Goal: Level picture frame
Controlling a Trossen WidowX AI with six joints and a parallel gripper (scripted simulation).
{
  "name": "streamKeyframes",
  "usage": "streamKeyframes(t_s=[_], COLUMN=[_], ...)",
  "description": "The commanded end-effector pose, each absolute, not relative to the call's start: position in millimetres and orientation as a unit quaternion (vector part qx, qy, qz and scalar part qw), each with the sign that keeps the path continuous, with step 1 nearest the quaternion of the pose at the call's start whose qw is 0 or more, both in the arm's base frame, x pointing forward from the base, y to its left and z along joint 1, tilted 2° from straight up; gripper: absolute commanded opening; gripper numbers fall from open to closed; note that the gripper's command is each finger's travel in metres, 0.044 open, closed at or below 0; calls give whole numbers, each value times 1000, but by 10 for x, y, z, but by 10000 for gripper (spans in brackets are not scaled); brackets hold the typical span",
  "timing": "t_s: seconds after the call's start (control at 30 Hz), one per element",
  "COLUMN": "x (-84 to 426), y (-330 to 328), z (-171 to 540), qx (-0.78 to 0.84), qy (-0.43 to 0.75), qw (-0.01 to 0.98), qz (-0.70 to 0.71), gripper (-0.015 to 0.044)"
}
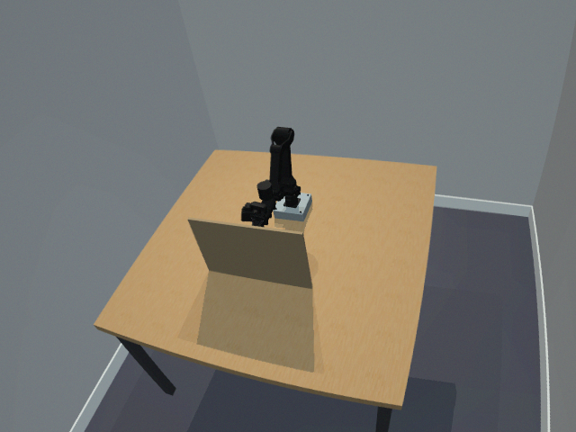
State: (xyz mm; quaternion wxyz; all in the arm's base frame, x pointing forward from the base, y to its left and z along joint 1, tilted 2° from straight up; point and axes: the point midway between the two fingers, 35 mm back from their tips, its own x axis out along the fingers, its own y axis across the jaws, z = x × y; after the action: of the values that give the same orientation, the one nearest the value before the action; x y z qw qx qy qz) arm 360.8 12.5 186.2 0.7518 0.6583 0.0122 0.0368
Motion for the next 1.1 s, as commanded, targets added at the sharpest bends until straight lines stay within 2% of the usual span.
streamKeyframes(t_s=[0.0,1.07], x=[3608,3609], y=[118,97], z=[1890,1896], qx=[660,660], qy=[7,7], qw=[751,751], qz=[38,38], gripper=[0,0])
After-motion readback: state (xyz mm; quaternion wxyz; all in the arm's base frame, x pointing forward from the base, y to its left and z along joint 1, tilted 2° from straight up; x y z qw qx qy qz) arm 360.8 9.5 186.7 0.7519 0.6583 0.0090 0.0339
